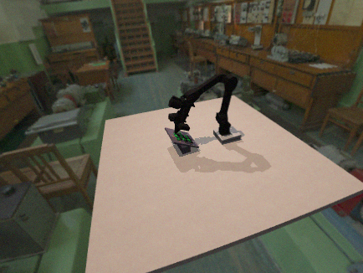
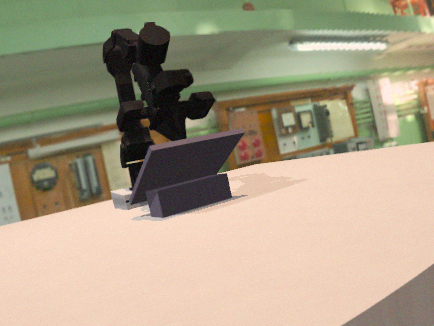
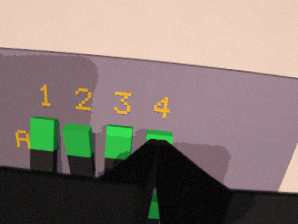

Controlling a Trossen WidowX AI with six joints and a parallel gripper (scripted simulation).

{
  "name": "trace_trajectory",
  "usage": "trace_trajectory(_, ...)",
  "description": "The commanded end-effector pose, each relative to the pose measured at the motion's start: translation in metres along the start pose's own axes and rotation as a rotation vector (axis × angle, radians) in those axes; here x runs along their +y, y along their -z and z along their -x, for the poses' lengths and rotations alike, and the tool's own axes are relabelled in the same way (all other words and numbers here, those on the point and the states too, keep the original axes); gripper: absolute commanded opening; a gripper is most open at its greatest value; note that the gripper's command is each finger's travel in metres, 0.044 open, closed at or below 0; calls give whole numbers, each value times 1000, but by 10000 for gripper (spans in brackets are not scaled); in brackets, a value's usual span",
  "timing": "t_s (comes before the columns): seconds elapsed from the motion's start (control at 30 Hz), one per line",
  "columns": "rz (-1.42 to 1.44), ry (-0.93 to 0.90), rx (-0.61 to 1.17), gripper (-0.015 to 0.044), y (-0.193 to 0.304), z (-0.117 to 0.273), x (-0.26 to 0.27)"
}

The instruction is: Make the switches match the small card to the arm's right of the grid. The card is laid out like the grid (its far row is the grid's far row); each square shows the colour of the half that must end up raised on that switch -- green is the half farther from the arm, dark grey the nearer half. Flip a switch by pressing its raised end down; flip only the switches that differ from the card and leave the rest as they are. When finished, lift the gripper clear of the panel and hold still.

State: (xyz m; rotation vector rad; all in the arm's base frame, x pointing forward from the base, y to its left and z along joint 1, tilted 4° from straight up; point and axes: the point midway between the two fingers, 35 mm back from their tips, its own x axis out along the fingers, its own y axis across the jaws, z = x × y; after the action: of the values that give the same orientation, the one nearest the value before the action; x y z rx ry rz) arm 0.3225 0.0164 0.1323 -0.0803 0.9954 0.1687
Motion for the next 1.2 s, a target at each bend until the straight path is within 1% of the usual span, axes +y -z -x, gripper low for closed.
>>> trace_trajectory(0.0,-5,4,1,0,0,-1,-1)
trace_trajectory(0.23,0,0,0,0,0,2,0)
trace_trajectory(0.27,-1,1,-3,0,0,9,0)
trace_trajectory(0.37,-4,3,-18,0,1,52,-1)
trace_trajectory(0.43,-4,4,-22,0,3,63,0)
trace_trajectory(0.6,-4,4,-21,0,4,63,1)
trace_trajectory(0.8,-6,1,-18,0,51,68,31)
trace_trajectory(1.17,-7,1,-18,0,52,68,32)
